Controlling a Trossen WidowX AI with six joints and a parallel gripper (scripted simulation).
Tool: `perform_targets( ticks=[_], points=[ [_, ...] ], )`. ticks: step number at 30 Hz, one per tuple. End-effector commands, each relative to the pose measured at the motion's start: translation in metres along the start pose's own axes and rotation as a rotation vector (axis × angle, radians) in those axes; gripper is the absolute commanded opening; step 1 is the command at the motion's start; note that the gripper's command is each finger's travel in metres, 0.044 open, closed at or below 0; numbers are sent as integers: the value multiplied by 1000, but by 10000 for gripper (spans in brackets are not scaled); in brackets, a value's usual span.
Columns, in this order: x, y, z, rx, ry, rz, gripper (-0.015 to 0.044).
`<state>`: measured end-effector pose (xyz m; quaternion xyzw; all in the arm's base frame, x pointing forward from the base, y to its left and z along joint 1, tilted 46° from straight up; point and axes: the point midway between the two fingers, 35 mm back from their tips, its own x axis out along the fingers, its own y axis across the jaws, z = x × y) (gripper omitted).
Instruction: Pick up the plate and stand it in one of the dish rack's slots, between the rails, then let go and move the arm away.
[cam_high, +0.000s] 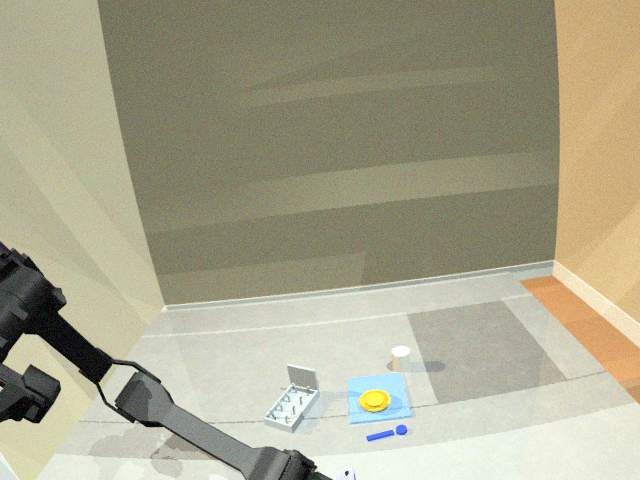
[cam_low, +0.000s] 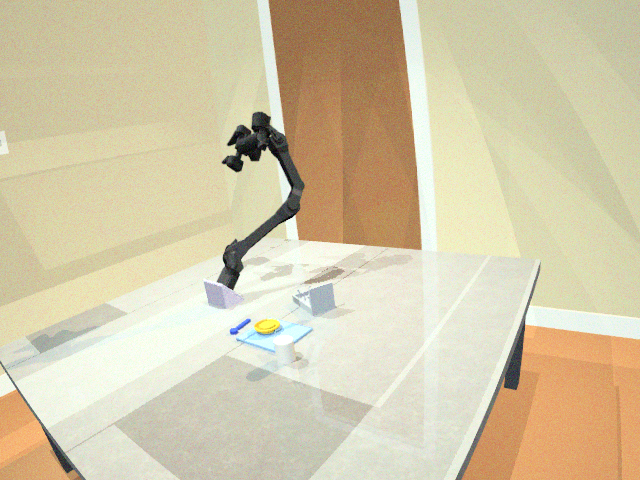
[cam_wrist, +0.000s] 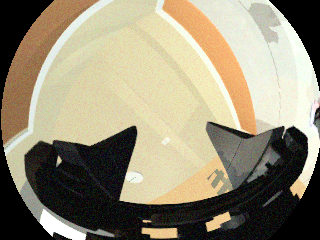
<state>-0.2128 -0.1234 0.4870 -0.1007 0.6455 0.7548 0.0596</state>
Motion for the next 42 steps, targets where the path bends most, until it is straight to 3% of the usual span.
perform_targets(
  ticks=[1,24,42],
  points=[
    [5,-10,-30,-136,75,-36,400],
    [-17,-67,-152,-665,493,-96,400],
    [-50,-104,-203,-904,678,-82,400]
  ],
)
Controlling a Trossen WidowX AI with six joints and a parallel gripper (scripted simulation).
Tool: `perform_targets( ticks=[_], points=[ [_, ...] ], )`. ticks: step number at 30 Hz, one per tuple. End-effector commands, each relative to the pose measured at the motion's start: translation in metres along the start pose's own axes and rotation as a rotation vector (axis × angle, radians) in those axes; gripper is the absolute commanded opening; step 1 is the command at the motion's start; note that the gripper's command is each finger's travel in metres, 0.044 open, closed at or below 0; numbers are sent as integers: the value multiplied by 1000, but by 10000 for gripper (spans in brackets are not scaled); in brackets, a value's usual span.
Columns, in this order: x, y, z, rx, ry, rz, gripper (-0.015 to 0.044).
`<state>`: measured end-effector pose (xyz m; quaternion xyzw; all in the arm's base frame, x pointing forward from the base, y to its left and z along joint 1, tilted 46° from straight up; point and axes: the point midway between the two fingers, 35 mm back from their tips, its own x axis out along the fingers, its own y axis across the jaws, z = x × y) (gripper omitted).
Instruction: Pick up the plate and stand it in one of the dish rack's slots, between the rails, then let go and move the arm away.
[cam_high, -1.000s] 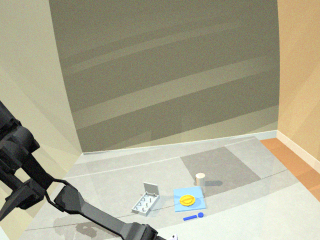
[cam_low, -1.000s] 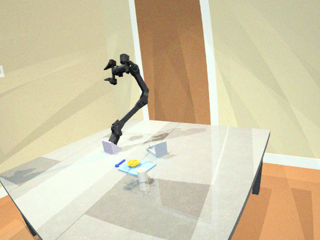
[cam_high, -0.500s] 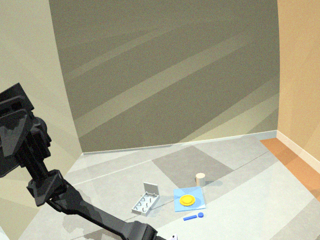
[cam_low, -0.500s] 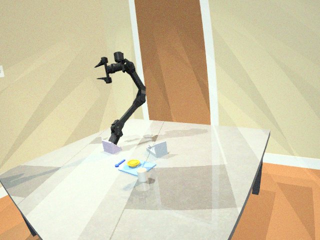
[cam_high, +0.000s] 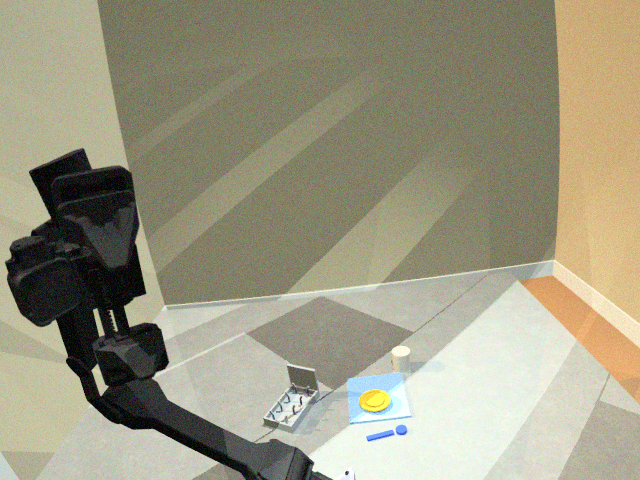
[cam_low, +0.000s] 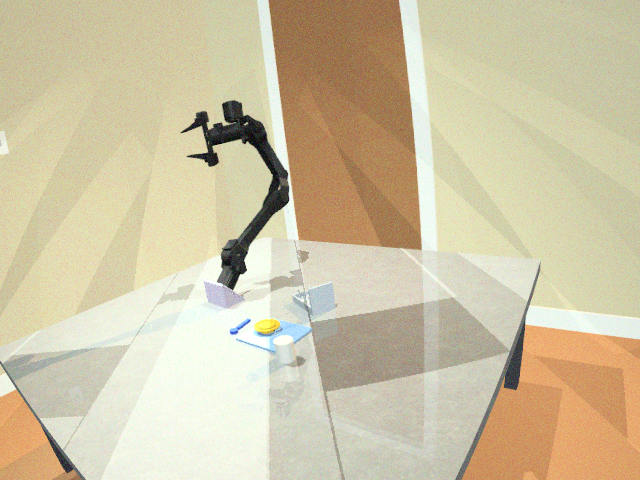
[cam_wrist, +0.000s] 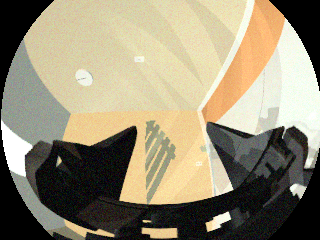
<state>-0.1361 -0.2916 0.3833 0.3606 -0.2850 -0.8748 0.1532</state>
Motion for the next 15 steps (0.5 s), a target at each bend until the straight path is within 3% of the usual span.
perform_targets(
  ticks=[1,15],
  points=[
    [8,3,-27,-124,70,-15,400],
    [8,6,-107,-517,291,14,400]
  ],
)
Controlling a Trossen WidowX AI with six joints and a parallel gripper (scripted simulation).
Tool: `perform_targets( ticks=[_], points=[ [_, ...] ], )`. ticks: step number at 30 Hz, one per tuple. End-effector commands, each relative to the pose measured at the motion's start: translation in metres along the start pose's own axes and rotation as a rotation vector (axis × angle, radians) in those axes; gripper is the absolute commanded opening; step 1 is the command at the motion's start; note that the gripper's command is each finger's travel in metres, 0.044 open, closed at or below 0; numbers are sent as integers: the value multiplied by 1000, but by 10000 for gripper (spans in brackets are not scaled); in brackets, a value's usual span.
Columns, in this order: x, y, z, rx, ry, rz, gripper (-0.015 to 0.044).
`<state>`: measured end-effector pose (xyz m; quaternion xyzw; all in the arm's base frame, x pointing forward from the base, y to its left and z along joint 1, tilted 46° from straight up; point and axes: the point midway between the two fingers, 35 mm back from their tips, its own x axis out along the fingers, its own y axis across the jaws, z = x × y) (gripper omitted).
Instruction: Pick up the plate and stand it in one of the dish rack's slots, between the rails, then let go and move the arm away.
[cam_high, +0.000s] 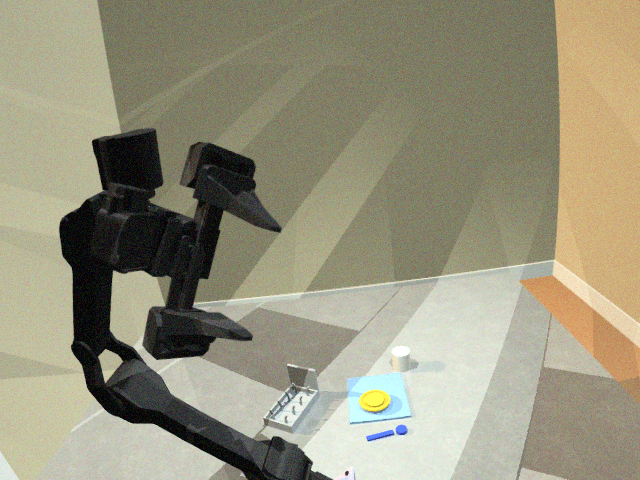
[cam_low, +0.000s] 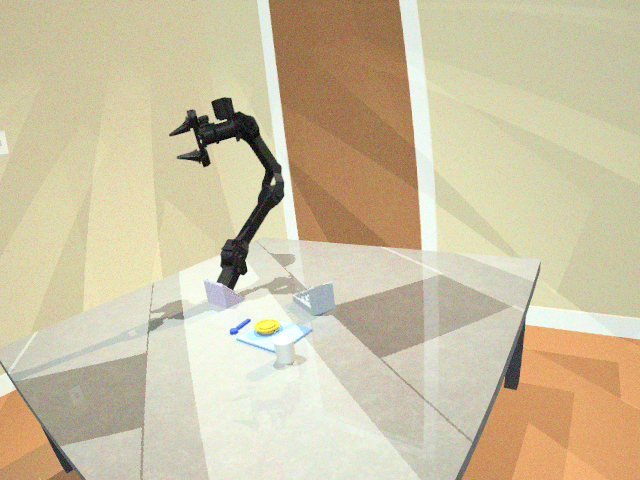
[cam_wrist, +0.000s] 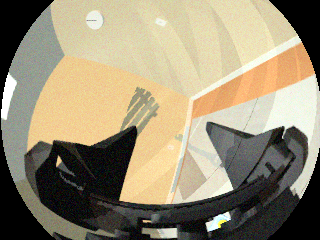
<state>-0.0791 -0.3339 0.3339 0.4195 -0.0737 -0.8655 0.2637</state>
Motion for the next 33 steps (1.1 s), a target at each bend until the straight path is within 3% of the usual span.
perform_targets(
  ticks=[1,10,33],
  points=[
    [6,10,-23,-100,59,11,400],
    [7,23,-57,-242,142,49,400],
    [6,40,-201,-900,519,155,400]
  ],
)
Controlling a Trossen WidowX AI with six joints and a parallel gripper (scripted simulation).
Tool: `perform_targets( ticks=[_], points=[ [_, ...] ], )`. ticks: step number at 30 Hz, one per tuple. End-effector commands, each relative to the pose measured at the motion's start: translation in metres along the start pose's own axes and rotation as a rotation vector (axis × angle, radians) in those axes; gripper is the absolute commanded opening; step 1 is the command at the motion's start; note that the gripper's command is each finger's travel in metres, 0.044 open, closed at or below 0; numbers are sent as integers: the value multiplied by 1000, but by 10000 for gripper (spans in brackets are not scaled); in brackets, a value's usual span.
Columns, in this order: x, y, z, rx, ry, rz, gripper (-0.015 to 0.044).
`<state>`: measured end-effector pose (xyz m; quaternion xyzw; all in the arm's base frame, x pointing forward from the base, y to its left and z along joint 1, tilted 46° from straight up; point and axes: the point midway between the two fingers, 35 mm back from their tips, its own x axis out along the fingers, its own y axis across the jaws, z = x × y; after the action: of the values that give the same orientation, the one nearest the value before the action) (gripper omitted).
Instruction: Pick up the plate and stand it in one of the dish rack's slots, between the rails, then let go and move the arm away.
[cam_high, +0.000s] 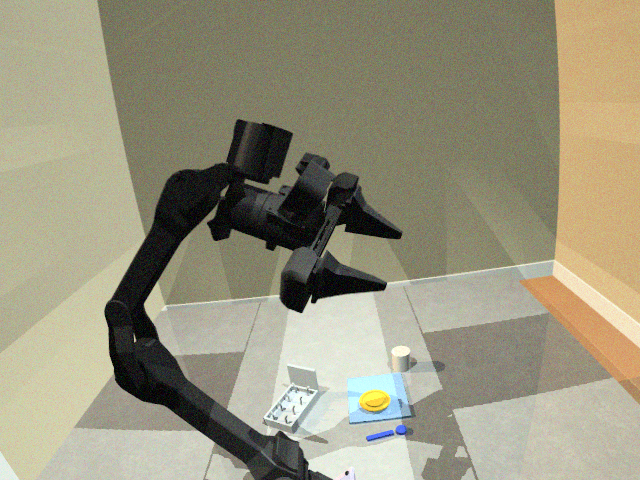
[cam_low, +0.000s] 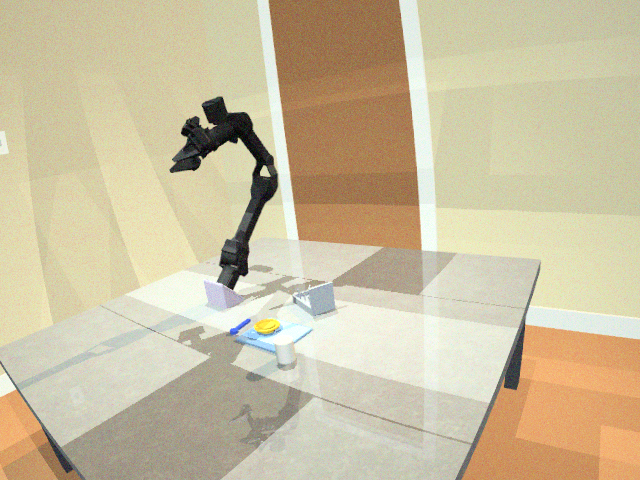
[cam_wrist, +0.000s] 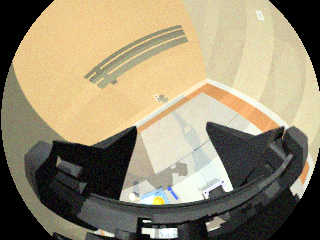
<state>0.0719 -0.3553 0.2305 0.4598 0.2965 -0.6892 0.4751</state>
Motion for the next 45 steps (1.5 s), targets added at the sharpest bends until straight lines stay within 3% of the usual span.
perform_targets(
  ticks=[1,24,45],
  points=[
    [13,16,-18,-126,77,15,400],
    [42,81,-114,-792,420,206,400],
    [47,117,-217,-1355,728,510,400]
  ],
)
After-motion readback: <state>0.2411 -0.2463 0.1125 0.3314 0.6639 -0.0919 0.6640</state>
